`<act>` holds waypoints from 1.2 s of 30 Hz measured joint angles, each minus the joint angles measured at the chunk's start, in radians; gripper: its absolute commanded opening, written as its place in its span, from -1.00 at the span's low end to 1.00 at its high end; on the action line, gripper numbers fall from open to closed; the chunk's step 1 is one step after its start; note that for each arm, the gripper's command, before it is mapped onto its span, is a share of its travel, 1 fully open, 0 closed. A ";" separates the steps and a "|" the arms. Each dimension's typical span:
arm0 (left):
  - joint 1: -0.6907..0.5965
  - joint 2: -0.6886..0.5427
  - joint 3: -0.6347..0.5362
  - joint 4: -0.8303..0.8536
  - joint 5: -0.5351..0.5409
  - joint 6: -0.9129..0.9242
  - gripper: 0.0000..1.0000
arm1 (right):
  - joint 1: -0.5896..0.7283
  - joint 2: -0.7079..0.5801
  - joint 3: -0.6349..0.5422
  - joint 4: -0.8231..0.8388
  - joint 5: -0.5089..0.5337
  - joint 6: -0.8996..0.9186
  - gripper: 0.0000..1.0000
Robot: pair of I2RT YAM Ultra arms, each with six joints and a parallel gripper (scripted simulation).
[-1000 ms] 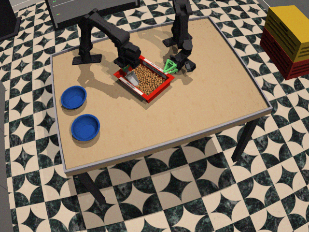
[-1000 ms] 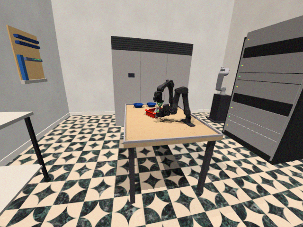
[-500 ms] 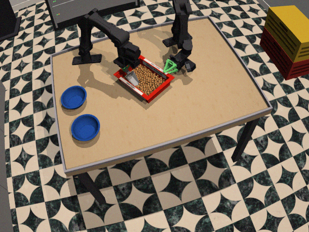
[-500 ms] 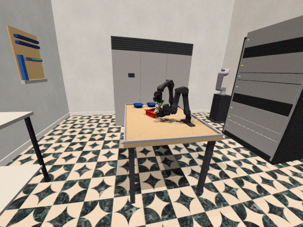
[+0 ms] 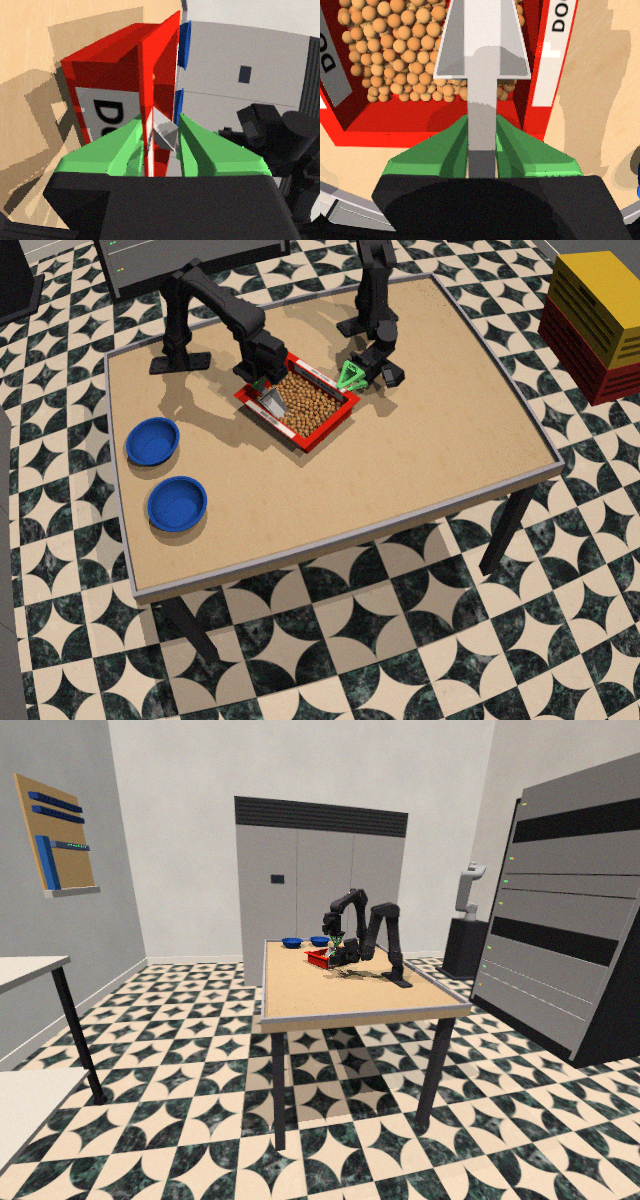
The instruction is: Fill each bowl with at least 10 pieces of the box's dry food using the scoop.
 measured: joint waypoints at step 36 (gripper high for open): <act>-0.032 -0.063 0.032 -0.066 -0.027 -0.015 -1.00 | -0.078 -0.015 -0.008 -0.005 -0.089 -0.070 -1.00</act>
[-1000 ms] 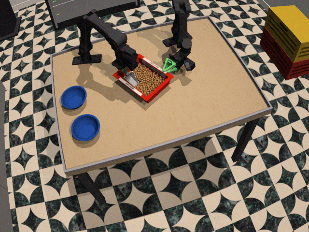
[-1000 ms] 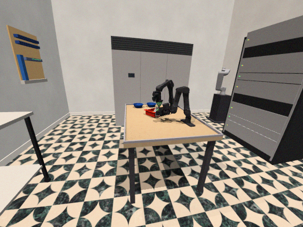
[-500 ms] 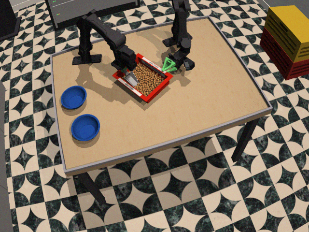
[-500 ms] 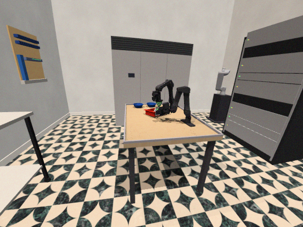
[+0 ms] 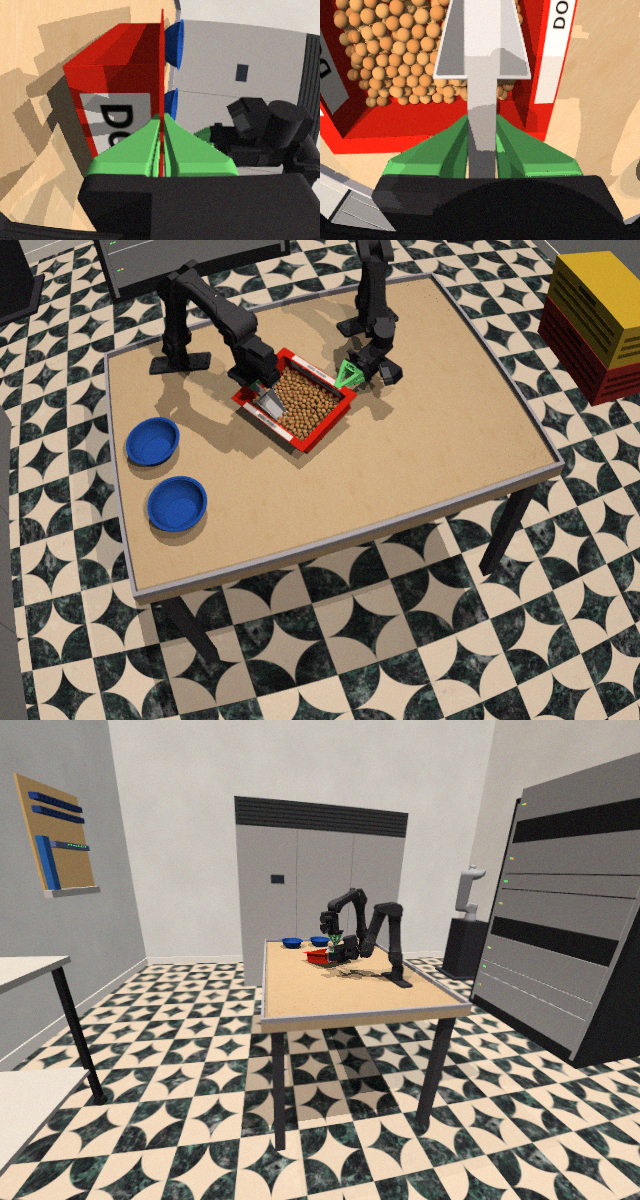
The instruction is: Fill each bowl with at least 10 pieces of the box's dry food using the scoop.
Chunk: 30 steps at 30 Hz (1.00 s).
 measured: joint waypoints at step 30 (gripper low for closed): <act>-0.018 -0.073 0.038 -0.158 -0.028 0.027 -1.00 | -0.093 0.037 0.031 -0.023 -0.099 -0.111 -1.00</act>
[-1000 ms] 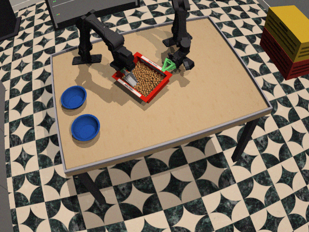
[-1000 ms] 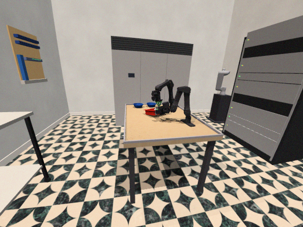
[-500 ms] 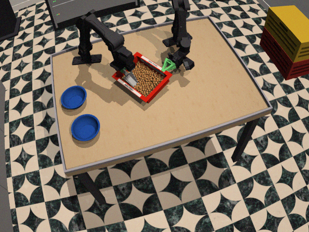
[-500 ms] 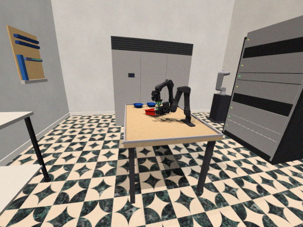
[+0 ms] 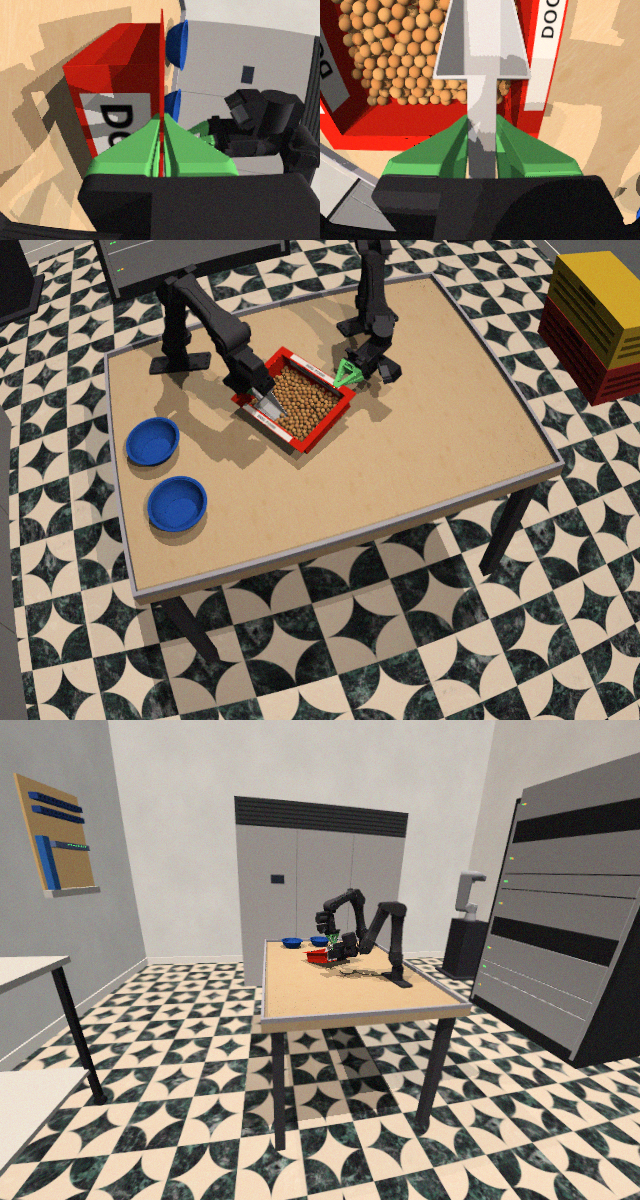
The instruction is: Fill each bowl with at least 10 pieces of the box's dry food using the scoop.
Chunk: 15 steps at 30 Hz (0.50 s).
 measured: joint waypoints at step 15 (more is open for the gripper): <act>-0.026 -0.073 0.064 -0.202 -0.038 0.039 -1.00 | -0.046 0.010 0.005 -0.016 -0.051 -0.055 -1.00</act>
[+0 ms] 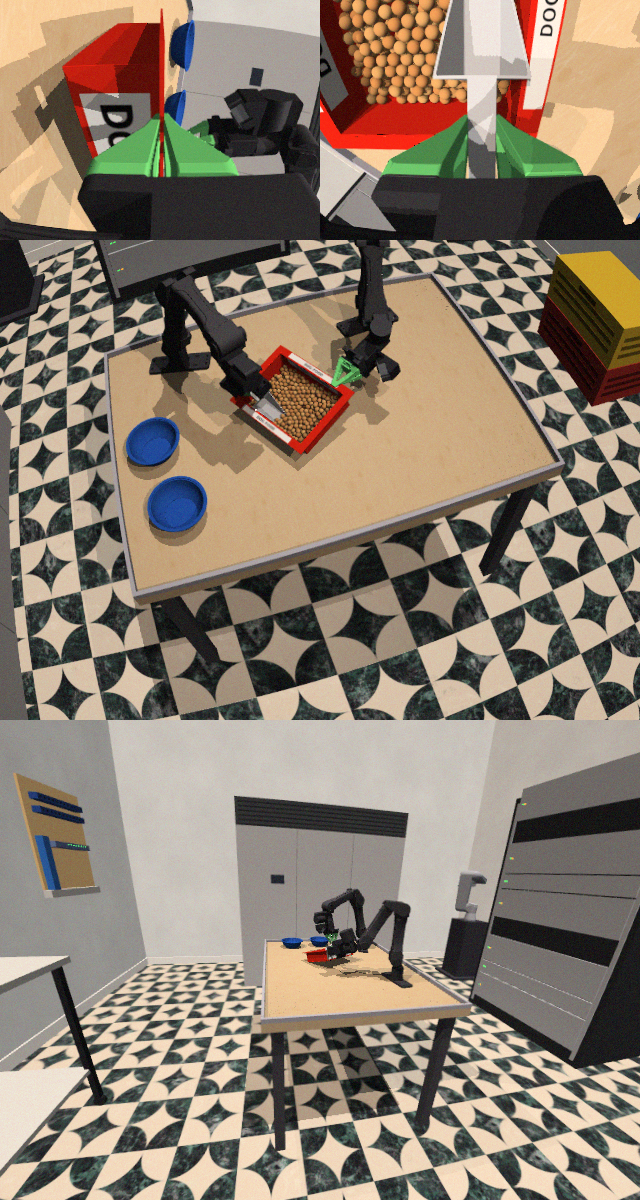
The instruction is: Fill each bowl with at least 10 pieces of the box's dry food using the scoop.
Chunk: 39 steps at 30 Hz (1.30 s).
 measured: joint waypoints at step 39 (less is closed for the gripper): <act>-0.017 -0.032 0.045 -0.117 -0.027 0.021 -1.00 | -0.029 0.012 0.005 -0.003 -0.037 -0.035 -1.00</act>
